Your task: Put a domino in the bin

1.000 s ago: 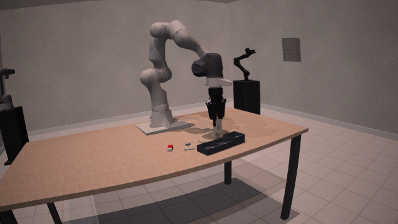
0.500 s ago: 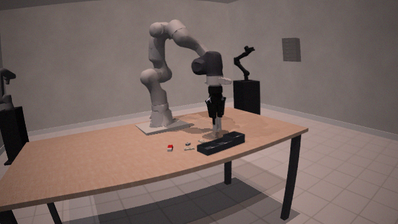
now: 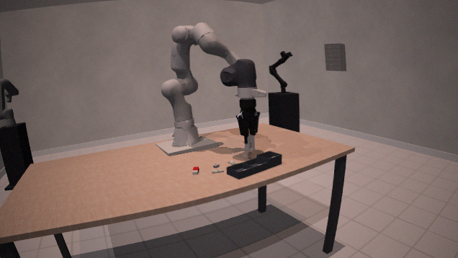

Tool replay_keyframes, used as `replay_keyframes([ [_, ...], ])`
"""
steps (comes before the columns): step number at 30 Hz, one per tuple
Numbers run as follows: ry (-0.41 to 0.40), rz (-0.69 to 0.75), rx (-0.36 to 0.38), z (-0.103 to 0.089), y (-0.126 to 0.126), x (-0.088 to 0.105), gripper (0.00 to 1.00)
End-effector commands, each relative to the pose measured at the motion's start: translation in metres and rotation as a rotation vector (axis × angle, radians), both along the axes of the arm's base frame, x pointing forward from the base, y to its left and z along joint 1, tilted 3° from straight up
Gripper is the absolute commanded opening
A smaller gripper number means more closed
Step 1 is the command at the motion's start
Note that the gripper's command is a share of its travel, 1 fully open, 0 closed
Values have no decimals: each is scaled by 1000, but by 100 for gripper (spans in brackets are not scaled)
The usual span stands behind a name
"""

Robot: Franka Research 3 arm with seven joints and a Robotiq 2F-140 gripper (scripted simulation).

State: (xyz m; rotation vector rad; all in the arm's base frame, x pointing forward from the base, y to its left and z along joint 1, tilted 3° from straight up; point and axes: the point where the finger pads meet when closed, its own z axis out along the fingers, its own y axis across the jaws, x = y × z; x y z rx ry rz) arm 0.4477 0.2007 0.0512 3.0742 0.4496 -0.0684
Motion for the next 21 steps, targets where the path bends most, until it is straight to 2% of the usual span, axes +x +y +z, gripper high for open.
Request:
replay_keyframes([
  [1,1,-2,-3,0,0,0,13],
  [12,1,-2,-3,7,0,0,13],
  [15,1,-2,-3,7,-4,18,13],
  [16,-2,-52,-5,7,-6,23,13],
  [18,-2,-52,-5,7,-6,23,13],
  [21,-8,-199,-11,6,-11,41,13],
])
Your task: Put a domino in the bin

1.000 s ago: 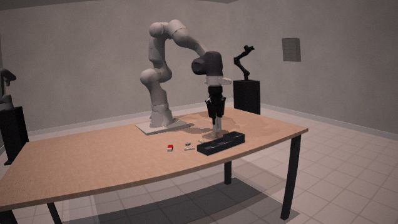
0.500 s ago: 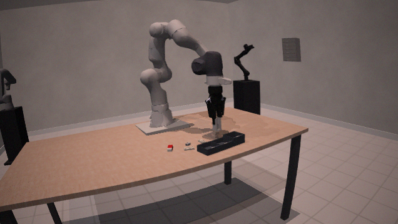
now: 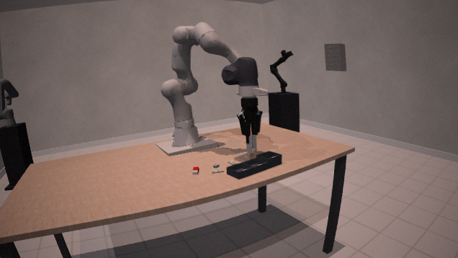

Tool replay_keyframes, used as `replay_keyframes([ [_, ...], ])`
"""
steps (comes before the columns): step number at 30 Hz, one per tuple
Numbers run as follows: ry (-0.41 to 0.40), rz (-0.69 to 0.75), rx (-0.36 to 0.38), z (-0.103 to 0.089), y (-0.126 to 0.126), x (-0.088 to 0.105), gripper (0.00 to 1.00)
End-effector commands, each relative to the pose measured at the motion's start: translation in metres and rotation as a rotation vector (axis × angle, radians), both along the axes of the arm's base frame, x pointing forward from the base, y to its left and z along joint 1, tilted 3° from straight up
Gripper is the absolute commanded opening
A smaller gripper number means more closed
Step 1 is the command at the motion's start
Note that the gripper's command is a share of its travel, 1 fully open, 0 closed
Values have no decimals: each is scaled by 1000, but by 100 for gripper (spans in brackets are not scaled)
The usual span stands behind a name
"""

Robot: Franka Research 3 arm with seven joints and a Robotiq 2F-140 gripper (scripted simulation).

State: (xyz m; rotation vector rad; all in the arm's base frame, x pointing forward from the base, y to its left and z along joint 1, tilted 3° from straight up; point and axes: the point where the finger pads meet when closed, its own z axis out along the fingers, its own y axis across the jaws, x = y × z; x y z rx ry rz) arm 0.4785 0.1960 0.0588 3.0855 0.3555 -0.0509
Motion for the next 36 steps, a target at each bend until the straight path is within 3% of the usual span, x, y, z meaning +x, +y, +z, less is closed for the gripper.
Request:
replay_keyframes([
  [1,2,-157,-9,-1,-8,16,13],
  [10,-20,-335,-7,-3,-22,68,13],
  [36,-35,-755,-5,-3,-22,67,13],
])
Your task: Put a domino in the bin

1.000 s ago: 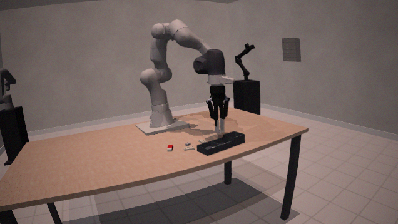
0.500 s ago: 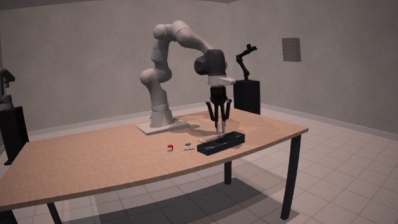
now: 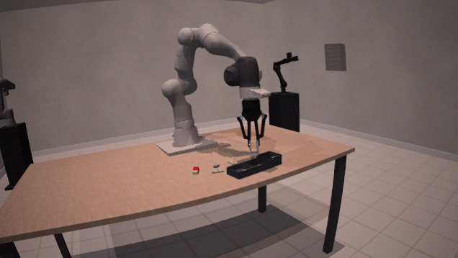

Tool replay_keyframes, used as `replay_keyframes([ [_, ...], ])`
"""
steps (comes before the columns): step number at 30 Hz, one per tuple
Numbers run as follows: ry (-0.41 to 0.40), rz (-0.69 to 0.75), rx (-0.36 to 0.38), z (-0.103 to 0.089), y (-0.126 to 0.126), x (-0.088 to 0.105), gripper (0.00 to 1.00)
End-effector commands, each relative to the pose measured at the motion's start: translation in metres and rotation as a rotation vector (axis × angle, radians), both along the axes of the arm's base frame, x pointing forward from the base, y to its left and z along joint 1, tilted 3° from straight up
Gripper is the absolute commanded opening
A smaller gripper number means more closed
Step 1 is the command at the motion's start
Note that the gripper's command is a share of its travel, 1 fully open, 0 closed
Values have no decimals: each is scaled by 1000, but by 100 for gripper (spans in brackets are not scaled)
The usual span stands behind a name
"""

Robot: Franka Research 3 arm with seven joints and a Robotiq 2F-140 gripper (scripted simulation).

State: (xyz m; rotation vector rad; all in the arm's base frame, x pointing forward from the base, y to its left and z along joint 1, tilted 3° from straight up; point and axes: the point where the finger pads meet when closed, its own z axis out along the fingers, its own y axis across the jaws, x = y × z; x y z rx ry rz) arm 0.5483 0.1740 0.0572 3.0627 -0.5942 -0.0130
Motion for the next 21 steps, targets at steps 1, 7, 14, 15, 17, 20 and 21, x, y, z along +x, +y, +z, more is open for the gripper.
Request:
replay_keyframes([
  [1,2,-159,-8,-1,0,-3,13],
  [7,-1,-252,-7,-1,0,-4,13],
  [14,-2,-355,-8,-1,0,-4,13],
  [15,-3,-371,-9,-1,0,-4,13],
  [17,-3,-402,-9,-1,0,-5,13],
  [20,-4,-448,-11,-1,0,-5,13],
  [21,-4,-463,-11,-1,0,-5,13],
])
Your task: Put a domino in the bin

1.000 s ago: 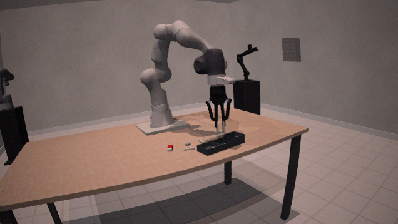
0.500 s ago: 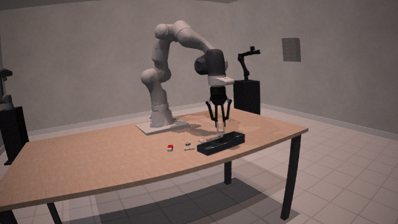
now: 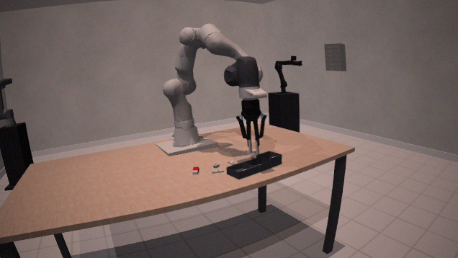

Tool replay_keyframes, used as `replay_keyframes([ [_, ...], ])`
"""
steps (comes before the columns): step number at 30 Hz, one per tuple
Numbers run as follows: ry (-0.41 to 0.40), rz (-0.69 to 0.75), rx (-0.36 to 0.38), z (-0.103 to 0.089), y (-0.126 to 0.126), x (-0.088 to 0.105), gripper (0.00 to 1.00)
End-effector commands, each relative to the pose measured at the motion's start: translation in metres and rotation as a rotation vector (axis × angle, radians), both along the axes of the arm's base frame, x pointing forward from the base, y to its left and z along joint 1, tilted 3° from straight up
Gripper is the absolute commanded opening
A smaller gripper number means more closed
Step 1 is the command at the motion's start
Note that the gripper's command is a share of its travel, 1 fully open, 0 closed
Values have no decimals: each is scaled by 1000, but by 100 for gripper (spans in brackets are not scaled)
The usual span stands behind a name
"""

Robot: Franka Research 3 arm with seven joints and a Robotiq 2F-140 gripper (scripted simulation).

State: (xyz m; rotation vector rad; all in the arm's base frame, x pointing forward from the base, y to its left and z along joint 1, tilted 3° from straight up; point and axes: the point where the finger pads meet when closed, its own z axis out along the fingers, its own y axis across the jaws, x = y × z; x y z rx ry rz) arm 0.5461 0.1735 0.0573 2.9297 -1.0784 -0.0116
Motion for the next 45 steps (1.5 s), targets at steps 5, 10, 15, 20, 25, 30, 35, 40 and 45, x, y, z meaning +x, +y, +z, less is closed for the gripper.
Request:
replay_keyframes([
  [5,1,-218,-13,-1,1,-3,13],
  [10,3,-289,-17,-1,1,-2,13],
  [15,3,-366,-22,-1,1,-2,13],
  [20,3,-442,-28,-1,1,-2,13],
  [25,4,-488,-31,-1,1,-2,13],
  [30,6,-590,-40,-1,1,-2,13],
  [35,6,-620,-43,-1,2,-2,13],
  [40,6,-620,-43,-1,2,-2,13],
  [45,6,-620,-43,-1,2,-2,13],
])
